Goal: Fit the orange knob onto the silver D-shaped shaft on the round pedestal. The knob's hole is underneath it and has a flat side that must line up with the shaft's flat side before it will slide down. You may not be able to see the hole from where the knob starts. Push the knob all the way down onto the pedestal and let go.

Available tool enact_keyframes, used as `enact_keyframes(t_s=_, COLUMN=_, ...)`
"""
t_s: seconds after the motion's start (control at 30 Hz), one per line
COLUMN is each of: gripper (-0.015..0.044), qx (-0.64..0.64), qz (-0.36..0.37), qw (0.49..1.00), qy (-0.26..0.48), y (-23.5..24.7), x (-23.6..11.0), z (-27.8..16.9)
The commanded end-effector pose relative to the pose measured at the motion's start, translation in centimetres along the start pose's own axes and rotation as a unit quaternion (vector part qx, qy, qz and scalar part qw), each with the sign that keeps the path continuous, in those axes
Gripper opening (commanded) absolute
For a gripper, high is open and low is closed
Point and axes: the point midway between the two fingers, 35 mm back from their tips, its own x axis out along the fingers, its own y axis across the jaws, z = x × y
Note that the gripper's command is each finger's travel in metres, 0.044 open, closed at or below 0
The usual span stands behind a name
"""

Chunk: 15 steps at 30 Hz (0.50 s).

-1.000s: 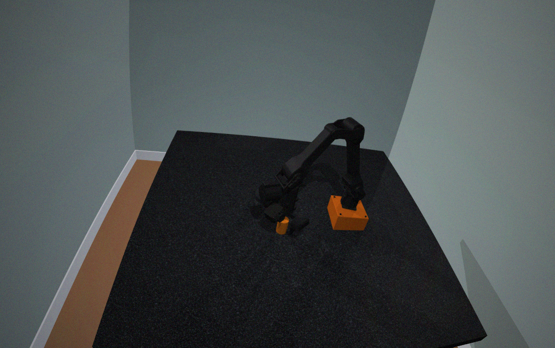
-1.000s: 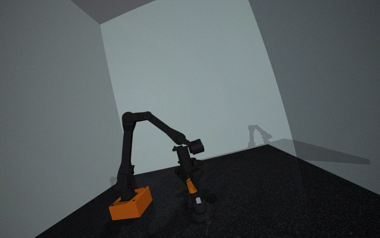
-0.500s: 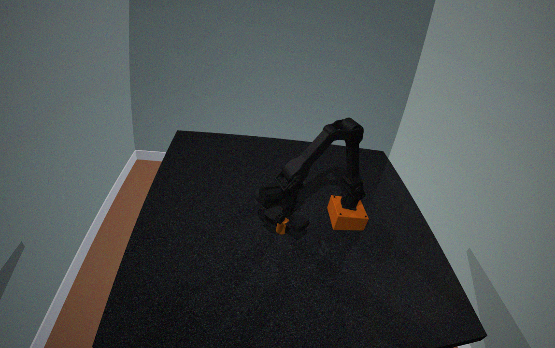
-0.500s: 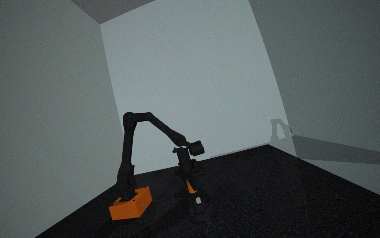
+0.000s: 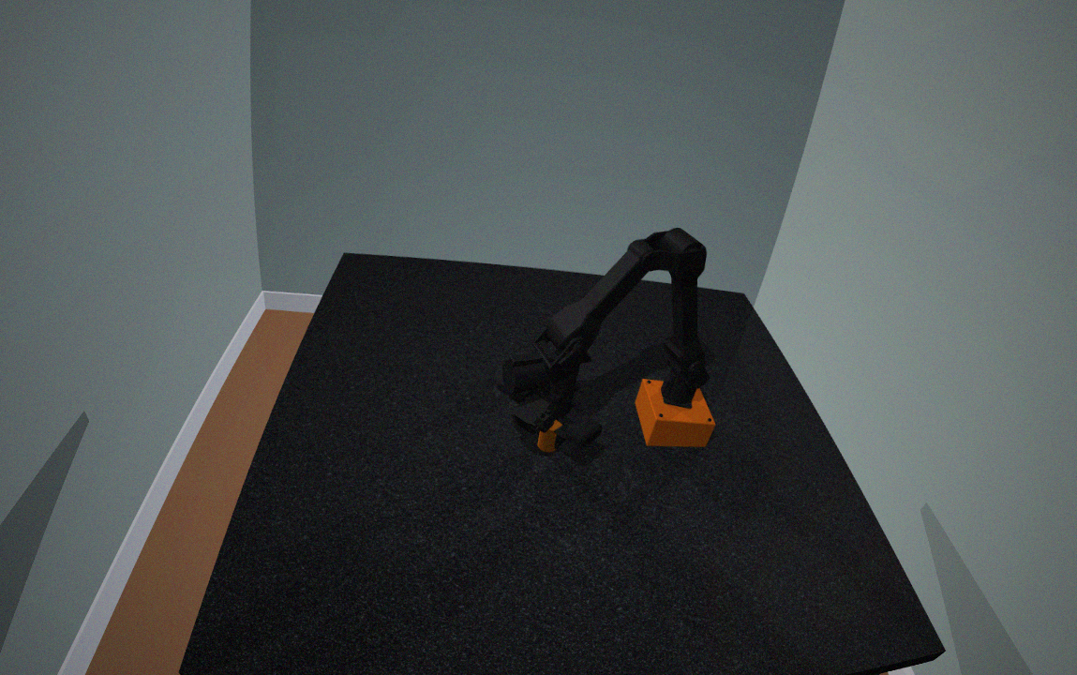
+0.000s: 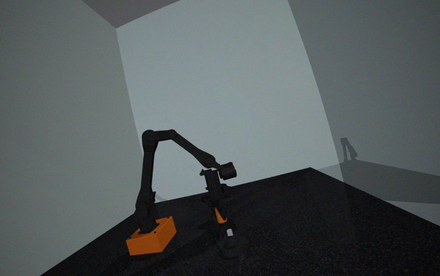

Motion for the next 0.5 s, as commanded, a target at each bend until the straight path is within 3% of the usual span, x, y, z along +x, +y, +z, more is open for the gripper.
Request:
enact_keyframes(t_s=0.0, gripper=0.0000, qx=-0.003, qz=-0.003, qw=1.000, qy=-0.011, y=-0.2, x=-1.7, z=0.7)
enact_keyframes(t_s=0.47, gripper=0.0000, qx=-0.003, qz=-0.003, qw=1.000, qy=-0.012, y=-0.4, x=-5.9, z=1.0)
